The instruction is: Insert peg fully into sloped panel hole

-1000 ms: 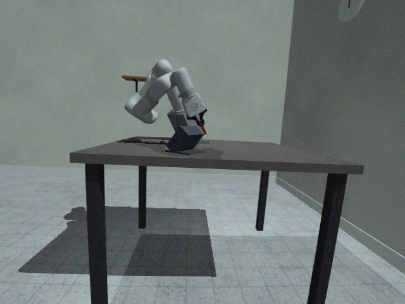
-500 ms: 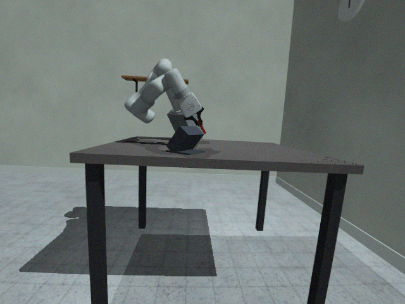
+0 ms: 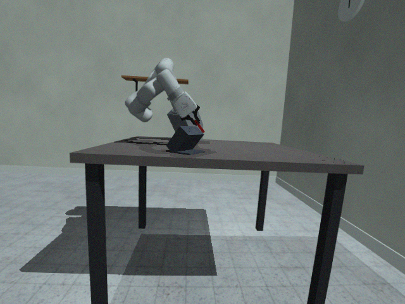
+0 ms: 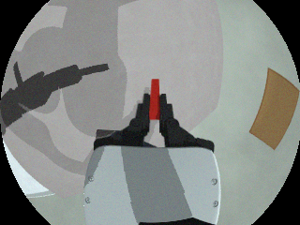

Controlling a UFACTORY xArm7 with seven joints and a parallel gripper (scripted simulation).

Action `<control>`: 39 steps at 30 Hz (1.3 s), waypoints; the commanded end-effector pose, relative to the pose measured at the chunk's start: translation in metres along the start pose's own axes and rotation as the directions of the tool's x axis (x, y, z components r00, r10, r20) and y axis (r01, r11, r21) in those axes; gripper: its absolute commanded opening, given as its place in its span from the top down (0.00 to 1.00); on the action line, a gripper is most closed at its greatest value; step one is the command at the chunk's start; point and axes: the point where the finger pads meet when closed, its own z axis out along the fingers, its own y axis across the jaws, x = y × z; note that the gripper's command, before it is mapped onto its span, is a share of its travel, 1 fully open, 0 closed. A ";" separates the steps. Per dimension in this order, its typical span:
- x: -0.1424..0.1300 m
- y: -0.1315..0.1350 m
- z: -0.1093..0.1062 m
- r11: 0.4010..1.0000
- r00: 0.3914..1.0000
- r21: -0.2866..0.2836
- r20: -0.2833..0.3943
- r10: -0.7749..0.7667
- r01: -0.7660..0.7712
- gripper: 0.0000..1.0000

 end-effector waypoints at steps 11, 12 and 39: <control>-0.019 -0.011 -0.020 0.994 0.995 -0.089 0.077 0.065 -0.058 1.00; -0.020 -0.013 -0.022 0.993 0.994 -0.095 0.084 0.071 -0.063 1.00; -0.057 -0.051 -0.074 0.959 0.940 -0.243 0.270 0.211 -0.146 1.00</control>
